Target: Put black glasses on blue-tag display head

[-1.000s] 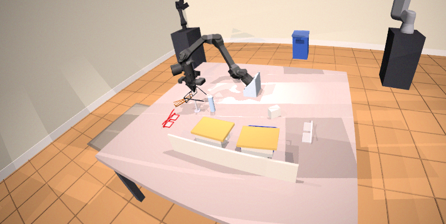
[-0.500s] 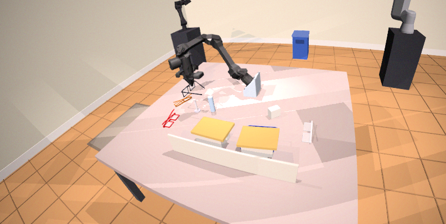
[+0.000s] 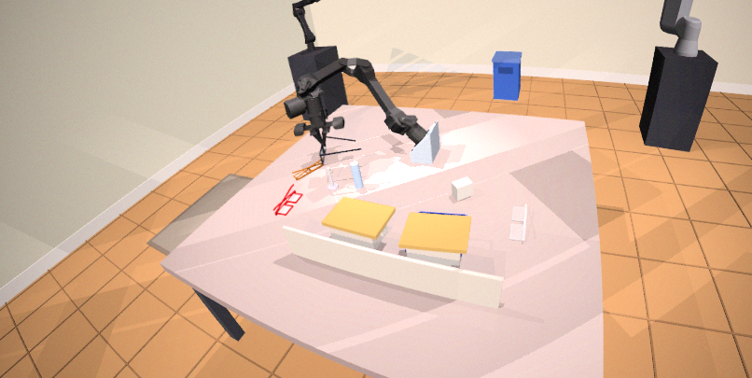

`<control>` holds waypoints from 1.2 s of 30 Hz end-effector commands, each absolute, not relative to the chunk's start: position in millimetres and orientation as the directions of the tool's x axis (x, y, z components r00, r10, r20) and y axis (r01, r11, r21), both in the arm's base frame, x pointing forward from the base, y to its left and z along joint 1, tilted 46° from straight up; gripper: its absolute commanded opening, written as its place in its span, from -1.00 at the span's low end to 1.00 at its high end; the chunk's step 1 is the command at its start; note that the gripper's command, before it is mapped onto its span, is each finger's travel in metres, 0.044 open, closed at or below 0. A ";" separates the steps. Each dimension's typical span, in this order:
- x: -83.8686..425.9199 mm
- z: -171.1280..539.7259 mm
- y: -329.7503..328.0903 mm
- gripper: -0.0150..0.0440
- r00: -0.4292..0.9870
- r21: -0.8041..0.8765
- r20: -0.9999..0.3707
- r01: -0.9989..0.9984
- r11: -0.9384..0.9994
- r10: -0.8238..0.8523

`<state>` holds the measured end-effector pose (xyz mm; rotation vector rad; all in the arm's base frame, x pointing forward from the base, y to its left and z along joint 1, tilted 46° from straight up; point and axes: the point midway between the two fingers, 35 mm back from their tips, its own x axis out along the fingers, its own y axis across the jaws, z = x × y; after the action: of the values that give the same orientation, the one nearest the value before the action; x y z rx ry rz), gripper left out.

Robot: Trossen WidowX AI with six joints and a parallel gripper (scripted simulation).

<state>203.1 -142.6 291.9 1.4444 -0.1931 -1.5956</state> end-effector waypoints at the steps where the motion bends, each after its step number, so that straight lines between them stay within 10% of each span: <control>1: 203.6 290.4 -142.0 -0.49 0.134 0.611 -0.694 0.629 -0.481 -0.708; 36: 213.3 280.5 -131.9 -0.49 0.133 -0.201 -0.697 0.907 0.370 -0.705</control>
<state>213.3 -132.1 281.9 0.3811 0.7545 -1.2300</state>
